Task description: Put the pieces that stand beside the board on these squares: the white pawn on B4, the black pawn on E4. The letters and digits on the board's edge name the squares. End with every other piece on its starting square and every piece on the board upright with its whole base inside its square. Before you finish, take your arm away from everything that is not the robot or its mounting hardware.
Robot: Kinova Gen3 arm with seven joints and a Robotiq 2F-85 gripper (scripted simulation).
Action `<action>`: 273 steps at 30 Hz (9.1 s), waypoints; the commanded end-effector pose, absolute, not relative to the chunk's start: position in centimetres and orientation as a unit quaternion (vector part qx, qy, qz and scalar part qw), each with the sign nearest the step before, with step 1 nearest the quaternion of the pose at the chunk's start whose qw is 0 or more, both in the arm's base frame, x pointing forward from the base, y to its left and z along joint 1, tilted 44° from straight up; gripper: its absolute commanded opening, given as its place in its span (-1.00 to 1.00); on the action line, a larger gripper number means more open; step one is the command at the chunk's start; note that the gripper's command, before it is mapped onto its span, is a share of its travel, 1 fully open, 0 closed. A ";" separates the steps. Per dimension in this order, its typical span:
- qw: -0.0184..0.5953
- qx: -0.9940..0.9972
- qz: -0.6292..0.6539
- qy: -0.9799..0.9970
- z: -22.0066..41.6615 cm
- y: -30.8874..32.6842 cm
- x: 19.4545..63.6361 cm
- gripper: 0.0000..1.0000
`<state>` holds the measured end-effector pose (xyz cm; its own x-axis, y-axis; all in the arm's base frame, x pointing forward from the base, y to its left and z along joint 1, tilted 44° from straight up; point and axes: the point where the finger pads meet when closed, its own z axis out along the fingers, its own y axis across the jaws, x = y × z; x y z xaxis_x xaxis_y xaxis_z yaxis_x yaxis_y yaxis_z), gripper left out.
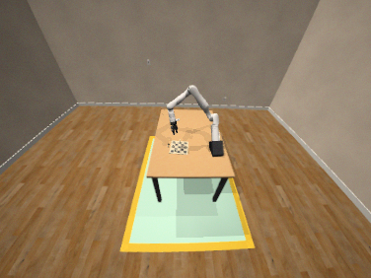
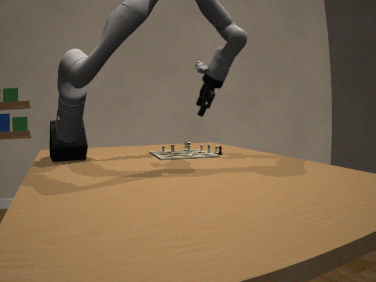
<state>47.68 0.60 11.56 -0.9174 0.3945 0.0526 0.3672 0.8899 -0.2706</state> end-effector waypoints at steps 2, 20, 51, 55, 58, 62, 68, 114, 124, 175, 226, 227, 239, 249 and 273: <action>0.052 -0.196 0.127 -0.971 11.7 0.6 47.7 1.00; 0.050 -0.159 0.094 -0.982 13.3 0.5 47.2 1.00; 0.043 -0.120 0.065 -0.990 14.9 0.4 46.7 1.00; 0.040 -0.107 0.056 -0.992 15.5 0.3 46.6 1.00; 0.040 -0.107 0.056 -0.992 15.5 0.3 46.6 1.00; 0.036 -0.094 0.048 -0.994 16.0 0.3 46.4 1.00; 0.036 -0.094 0.048 -0.994 16.0 0.3 46.4 1.00; 0.008 -0.017 0.007 -1.000 19.3 0.1 45.3 1.00; 0.002 -0.005 0.002 -1.000 19.8 0.0 45.1 1.00; 0.001 -0.187 -0.029 -0.982 18.9 -4.7 45.4 1.00; -0.001 -0.358 -0.053 -0.932 18.1 -9.4 45.6 1.00; -0.001 -0.358 -0.053 -0.932 18.1 -9.4 45.6 1.00; -0.001 -0.383 -0.056 -0.922 18.0 -10.1 45.6 1.00; -0.002 -0.429 -0.063 -0.901 17.8 -11.6 45.6 1.00; -0.004 -0.492 -0.071 -0.868 17.5 -13.6 45.5 1.00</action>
<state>45.51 -13.58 17.50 -0.5160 0.8543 0.0623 0.8531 0.5060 0.1274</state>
